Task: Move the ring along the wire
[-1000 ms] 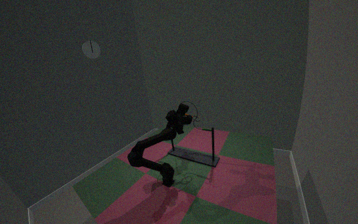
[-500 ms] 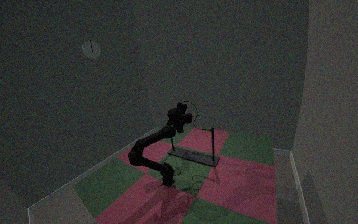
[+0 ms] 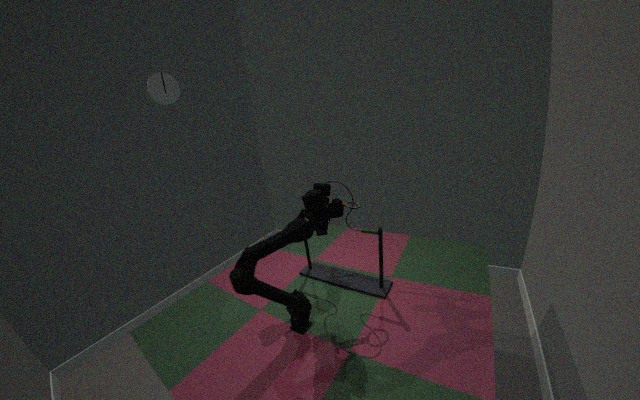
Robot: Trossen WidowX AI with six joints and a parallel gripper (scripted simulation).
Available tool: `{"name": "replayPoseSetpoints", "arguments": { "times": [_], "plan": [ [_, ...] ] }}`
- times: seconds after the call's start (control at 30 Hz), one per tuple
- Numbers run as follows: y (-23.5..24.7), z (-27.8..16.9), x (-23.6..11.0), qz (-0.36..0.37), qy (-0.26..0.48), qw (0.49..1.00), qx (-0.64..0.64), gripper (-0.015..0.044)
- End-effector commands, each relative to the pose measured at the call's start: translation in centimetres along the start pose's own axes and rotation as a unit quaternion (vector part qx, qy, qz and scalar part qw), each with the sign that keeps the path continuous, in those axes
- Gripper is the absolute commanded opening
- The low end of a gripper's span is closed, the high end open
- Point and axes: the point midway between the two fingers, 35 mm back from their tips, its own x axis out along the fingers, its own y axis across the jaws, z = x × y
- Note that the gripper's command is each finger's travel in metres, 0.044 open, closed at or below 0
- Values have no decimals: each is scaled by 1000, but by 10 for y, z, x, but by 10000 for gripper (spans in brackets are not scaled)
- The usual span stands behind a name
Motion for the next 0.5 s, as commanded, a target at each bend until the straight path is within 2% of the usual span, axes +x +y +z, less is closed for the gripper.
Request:
{"name": "replayPoseSetpoints", "arguments": {
  "times": [0.0, 0.47],
  "plan": [
    [0, -1, 0, -13, 1, 1000, -25, -150],
    [-6, 0, 0, -63, -3, 993, -102, -150]
  ]
}}
